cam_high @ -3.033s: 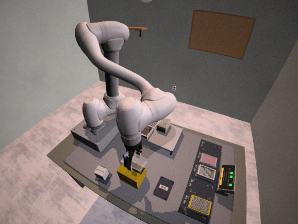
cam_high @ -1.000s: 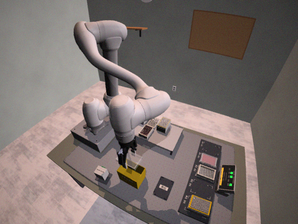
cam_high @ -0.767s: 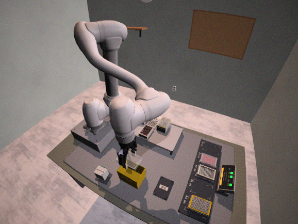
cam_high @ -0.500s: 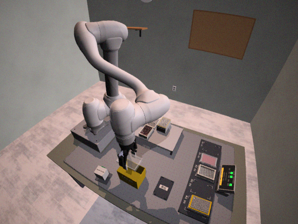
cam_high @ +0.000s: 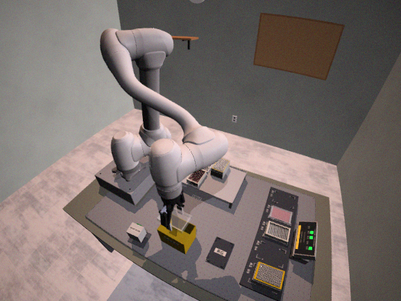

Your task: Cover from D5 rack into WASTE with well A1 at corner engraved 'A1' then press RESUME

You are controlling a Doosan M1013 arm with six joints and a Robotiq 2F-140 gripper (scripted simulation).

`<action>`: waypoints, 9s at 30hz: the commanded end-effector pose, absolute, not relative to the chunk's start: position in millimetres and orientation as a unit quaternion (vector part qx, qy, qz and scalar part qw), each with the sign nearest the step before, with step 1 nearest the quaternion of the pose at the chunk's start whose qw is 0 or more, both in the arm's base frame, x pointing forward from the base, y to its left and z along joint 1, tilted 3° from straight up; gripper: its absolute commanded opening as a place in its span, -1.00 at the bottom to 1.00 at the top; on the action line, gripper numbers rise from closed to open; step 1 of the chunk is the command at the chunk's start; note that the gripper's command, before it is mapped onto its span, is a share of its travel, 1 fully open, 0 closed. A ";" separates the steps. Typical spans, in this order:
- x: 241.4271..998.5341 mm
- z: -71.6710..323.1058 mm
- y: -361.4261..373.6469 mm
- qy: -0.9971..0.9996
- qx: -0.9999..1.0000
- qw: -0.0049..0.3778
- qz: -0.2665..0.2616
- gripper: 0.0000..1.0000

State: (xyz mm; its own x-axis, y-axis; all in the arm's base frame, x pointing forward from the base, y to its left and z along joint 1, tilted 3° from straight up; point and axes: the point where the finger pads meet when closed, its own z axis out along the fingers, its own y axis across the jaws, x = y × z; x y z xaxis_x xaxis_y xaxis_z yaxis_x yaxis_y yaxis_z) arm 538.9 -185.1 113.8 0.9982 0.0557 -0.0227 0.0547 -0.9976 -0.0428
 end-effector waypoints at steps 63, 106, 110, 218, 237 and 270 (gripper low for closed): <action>538.0 74.7 -183.5 -0.028 -0.999 0.021 0.012 -1.00; 537.7 64.5 -183.1 -0.028 -0.999 0.021 0.012 0.54; 537.7 64.5 -183.1 -0.028 -0.999 0.021 0.012 0.54; 590.0 152.5 -184.5 -0.035 -0.999 0.021 0.012 0.54; 674.9 150.5 -180.7 -0.035 -0.999 0.021 0.012 0.54; 819.7 147.2 -174.1 -0.035 -0.999 0.021 0.012 0.54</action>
